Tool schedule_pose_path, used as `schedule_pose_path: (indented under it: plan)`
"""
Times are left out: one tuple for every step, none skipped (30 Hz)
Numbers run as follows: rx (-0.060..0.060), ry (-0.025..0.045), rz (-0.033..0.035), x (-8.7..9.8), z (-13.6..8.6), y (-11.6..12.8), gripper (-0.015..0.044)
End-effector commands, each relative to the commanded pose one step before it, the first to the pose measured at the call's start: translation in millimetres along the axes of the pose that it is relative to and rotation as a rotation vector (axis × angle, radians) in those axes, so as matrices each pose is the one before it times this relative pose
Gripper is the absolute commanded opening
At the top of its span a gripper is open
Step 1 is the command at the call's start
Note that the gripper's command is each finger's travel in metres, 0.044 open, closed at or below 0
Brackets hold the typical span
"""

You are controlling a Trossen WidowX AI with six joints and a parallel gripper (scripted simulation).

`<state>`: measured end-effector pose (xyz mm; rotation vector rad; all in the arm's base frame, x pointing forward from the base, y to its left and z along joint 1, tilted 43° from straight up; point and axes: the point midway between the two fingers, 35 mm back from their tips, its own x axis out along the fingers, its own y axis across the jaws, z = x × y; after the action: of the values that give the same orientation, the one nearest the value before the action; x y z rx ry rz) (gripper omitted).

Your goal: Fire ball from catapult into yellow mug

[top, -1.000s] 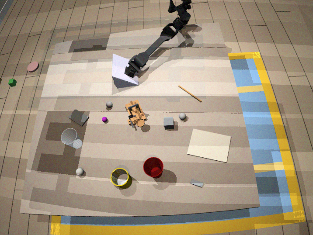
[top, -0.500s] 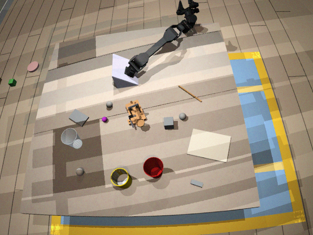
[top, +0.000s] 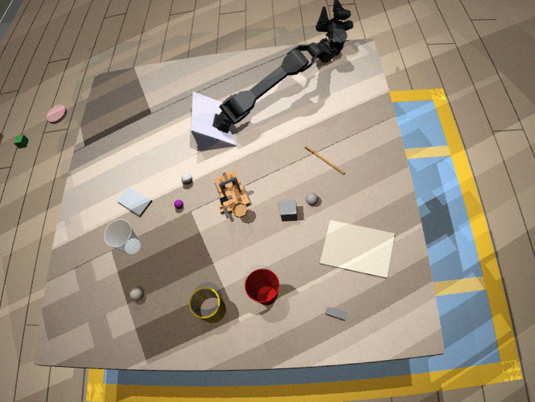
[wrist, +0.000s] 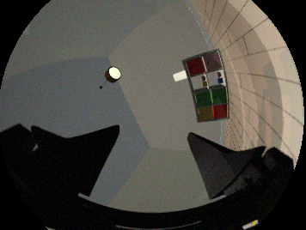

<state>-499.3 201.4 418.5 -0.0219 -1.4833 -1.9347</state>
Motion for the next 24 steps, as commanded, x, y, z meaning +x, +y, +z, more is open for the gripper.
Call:
schedule_pose_path:
  plan:
    - [-0.0555,-0.04538,-0.00683,-9.57,10.78,10.44,0.044]
    - [-0.0124,-0.01066,-0.00257,-2.41,2.89,1.89,0.044]
    - [-0.0125,-0.01064,-0.00269,-2.4,2.91,1.86,0.044]
    - [-0.0125,-0.01062,-0.0028,-2.4,2.93,1.82,0.044]
    - [-0.0125,-0.01061,-0.00292,-2.39,2.95,1.79,0.044]
    - [-0.0125,-0.01063,-0.00306,-2.41,2.99,1.77,0.044]
    - [-0.0126,-0.01069,-0.0032,-2.45,3.05,1.76,0.044]
    - [-0.0126,-0.01086,-0.00339,-2.55,3.17,1.78,0.044]
    - [-0.0129,-0.01112,-0.0036,-2.63,3.28,1.8,0.044]
    - [-0.0131,-0.0112,-0.00376,-2.65,3.33,1.77,0.044]
    - [-0.0131,-0.01116,-0.00388,-2.64,3.35,1.73,0.044]
    - [-0.0131,-0.01113,-0.004,-2.63,3.37,1.69,0.044]
    - [-0.0131,-0.01109,-0.00412,-2.62,3.38,1.65,0.044]
    - [-0.0132,-0.01105,-0.00424,-2.62,3.4,1.61,0.044]
    - [-0.0132,-0.01101,-0.00436,-2.61,3.41,1.57,0.044]
    - [-0.0132,-0.01097,-0.00448,-2.6,3.43,1.53,0.044]
    - [-0.0132,-0.01093,-0.0046,-2.59,3.44,1.49,0.044]
    - [-0.0133,-0.01089,-0.00472,-2.59,3.46,1.44,0.044]
    - [-0.0133,-0.01085,-0.00485,-2.58,3.48,1.4,0.044]
    - [-0.0133,-0.01081,-0.00497,-2.58,3.49,1.36,0.044]
    - [-0.0133,-0.01077,-0.00509,-2.57,3.5,1.32,0.044]
    - [-0.0134,-0.01072,-0.00521,-2.56,3.52,1.27,0.044]
    - [-0.0134,-0.01067,-0.00532,-2.56,3.53,1.23,0.044]
    - [-0.0134,-0.01062,-0.00544,-2.55,3.54,1.18,0.044]
